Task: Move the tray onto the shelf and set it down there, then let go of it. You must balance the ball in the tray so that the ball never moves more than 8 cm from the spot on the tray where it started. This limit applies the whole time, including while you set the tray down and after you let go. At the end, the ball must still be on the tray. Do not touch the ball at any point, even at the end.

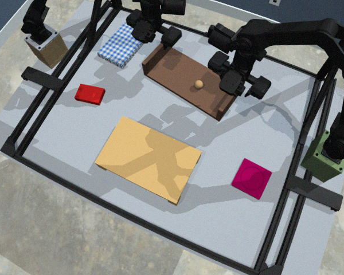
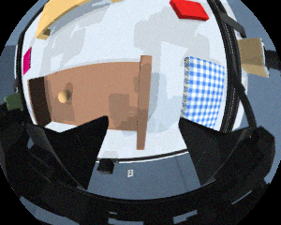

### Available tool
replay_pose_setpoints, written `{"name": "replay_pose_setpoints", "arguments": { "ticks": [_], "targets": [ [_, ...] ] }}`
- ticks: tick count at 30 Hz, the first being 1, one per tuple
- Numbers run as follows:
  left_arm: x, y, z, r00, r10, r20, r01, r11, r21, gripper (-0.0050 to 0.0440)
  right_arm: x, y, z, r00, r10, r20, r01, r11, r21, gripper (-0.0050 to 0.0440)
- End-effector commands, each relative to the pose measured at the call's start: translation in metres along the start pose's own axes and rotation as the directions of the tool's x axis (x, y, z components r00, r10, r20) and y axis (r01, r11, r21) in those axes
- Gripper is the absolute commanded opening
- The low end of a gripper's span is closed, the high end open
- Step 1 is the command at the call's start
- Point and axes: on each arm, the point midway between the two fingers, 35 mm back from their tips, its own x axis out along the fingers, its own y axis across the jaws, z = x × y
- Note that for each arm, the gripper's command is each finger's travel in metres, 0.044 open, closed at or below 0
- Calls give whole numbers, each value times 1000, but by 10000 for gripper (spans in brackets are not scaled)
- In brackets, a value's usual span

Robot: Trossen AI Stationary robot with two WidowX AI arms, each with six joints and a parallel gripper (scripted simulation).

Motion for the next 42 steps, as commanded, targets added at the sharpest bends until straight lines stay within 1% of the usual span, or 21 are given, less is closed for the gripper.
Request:
{"name": "replay_pose_setpoints", "arguments": {
  "ticks": [1, 3, 6, 8, 16, 19, 24, 30, 32, 42],
  "targets": [
    [2, -1, -1, 1000, 13, -4, -13, 1000, -14, 400, 2, 1, -2, 1000, -11, 3, 11, 1000, 11, 400],
    [2, -1, -7, 1000, 13, -4, -13, 1000, -14, 400, 2, 1, 4, 1000, -11, 3, 11, 1000, 11, 400],
    [2, 1, -45, 1000, 13, -4, -13, 1000, -14, 400, 3, -3, 41, 1000, -11, 3, 11, 1000, 11, 400],
    [2, 3, -61, 1000, 13, -4, -13, 1000, -14, 400, 3, -6, 56, 1000, -11, 3, 11, 1000, 11, 400],
    [3, 3, -62, 1000, 13, -4, -13, 1000, -14, 400, 4, -6, 57, 1000, -11, 3, 11, 1000, 11, 400],
    [16, -1, -62, 1000, 13, -4, -13, 1000, -14, 400, 16, -1, 58, 1000, -11, 3, 11, 1000, 11, 400],
    [18, -2, -62, 1000, 13, -4, -13, 1000, -14, 400, 18, 0, 59, 1000, -11, 3, 11, 1000, 11, 400],
    [28, -2, -62, 1000, 13, -4, -13, 1000, -13, 400, 28, 0, 58, 1000, -12, 3, 11, 1000, 11, 400],
    [28, -2, -62, 1000, 13, -4, -13, 1000, -13, 400, 28, 0, 58, 1000, -12, 3, 11, 1000, 11, 400],
    [44, -2, -62, 1000, 14, -4, -14, 1000, -13, 400, 44, 0, 58, 1000, -12, 3, 12, 1000, 11, 400]
  ]
}}
